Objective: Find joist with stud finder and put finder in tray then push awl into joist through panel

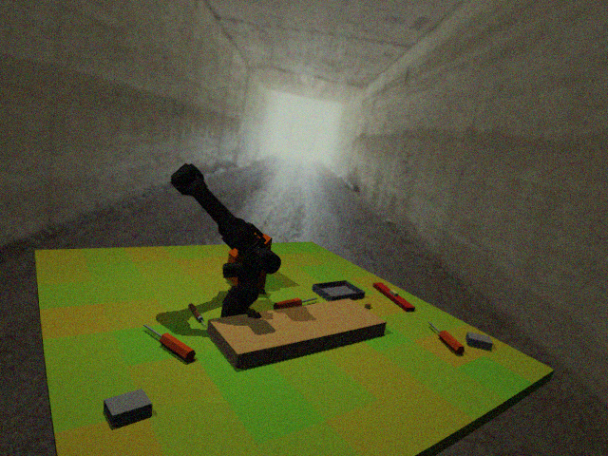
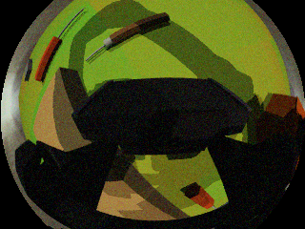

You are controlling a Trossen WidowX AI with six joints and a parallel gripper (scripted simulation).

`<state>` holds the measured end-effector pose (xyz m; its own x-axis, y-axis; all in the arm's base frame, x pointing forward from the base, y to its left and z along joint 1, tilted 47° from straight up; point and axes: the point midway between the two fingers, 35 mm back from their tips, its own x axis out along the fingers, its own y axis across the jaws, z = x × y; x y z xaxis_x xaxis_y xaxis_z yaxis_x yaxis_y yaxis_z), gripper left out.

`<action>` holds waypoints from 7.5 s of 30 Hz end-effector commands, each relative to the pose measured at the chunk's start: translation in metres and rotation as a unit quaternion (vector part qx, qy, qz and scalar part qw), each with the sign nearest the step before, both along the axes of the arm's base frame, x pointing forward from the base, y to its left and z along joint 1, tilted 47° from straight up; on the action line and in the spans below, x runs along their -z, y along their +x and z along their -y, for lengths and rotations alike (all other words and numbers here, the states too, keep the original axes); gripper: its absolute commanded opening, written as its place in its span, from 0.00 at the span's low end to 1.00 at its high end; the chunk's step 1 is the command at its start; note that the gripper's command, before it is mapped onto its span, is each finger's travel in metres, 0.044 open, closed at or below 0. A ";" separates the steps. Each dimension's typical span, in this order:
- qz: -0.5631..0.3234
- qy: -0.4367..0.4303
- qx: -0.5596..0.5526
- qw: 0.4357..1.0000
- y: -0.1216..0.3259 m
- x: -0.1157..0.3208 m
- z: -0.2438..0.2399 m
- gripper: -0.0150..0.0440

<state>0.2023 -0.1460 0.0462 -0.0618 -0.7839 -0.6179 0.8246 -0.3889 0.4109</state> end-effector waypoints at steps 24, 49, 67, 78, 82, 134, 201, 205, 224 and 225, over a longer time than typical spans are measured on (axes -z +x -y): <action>-0.007 -0.001 -0.001 1.000 -0.001 -0.001 -0.003 0.47; -0.006 0.002 -0.001 1.000 0.001 -0.022 -0.027 0.25; -0.006 0.002 -0.002 1.000 -0.001 -0.036 -0.041 0.25; 0.000 0.025 -0.009 1.000 -0.002 -0.036 -0.039 0.25; 0.003 0.033 -0.013 0.999 -0.003 -0.036 -0.038 0.25; 0.048 0.143 -0.064 0.986 -0.007 -0.037 -0.032 0.25; 0.110 0.276 -0.133 0.946 -0.012 -0.040 -0.024 0.25; 0.112 0.283 -0.135 0.943 -0.012 -0.040 -0.024 0.25; 0.126 0.319 -0.152 0.927 -0.013 -0.040 -0.022 0.25; 0.127 0.321 -0.153 0.926 -0.013 -0.040 -0.022 0.25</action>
